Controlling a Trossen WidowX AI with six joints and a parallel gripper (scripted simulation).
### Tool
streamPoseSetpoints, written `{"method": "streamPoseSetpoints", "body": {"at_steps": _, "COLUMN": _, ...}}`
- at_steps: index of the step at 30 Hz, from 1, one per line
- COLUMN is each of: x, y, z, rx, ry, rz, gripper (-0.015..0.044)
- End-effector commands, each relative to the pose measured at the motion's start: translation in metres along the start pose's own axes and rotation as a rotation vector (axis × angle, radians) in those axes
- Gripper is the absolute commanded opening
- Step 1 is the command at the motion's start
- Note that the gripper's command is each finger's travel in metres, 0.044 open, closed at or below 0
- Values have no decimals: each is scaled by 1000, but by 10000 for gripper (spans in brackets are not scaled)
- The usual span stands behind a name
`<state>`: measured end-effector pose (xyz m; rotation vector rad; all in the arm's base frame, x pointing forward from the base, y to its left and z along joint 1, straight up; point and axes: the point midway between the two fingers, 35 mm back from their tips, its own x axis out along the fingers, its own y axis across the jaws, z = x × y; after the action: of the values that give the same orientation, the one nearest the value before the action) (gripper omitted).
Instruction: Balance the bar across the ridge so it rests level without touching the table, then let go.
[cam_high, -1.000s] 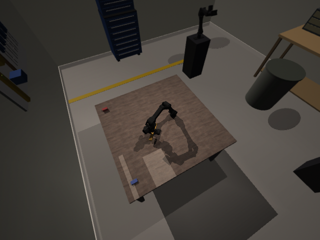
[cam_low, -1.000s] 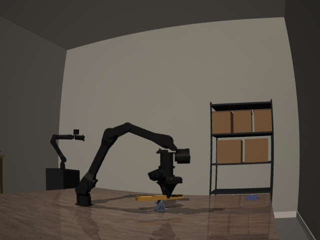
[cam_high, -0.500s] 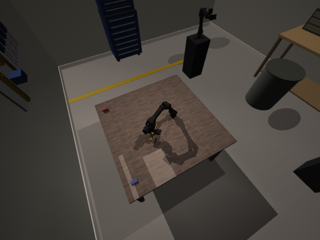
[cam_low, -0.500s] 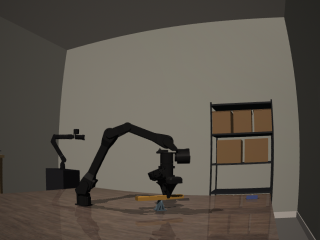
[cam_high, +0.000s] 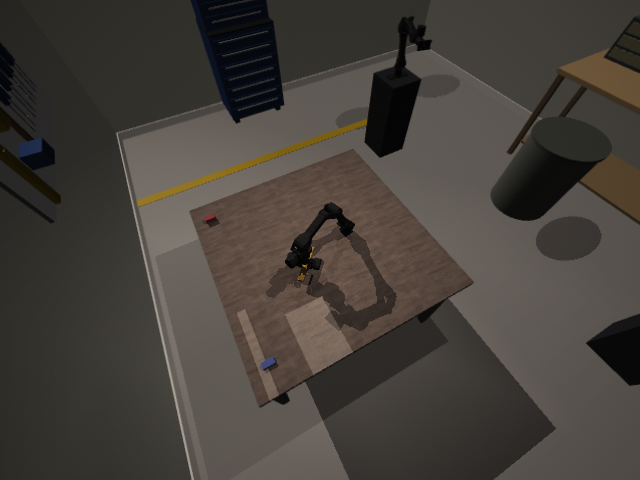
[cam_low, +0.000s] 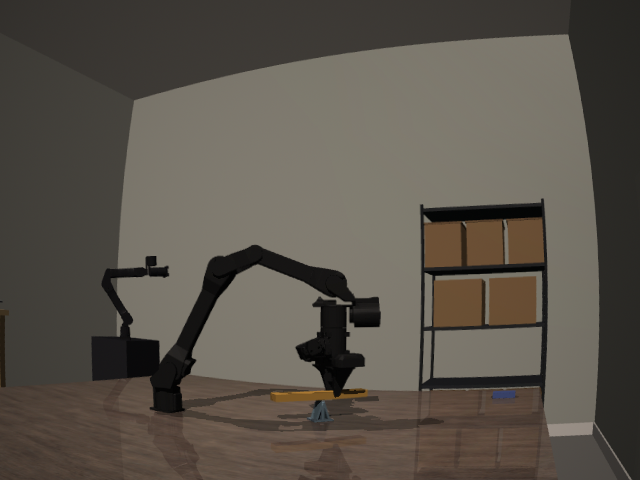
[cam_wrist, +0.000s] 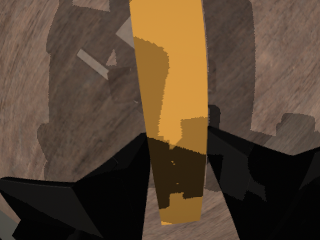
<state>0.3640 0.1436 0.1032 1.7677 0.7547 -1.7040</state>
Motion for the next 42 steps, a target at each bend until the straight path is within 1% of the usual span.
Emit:
{"method": "streamPoseSetpoints", "body": {"at_steps": 1, "x": 0, "y": 0, "z": 0, "rx": 0, "ry": 0, "rz": 0, "gripper": 167}}
{"method": "streamPoseSetpoints", "body": {"at_steps": 32, "x": 0, "y": 0, "z": 0, "rx": 0, "ry": 0, "rz": 0, "gripper": 173}}
{"method": "streamPoseSetpoints", "body": {"at_steps": 33, "x": 0, "y": 0, "z": 0, "rx": 0, "ry": 0, "rz": 0, "gripper": 185}}
{"method": "streamPoseSetpoints", "body": {"at_steps": 42, "x": 0, "y": 0, "z": 0, "rx": 0, "ry": 0, "rz": 0, "gripper": 185}}
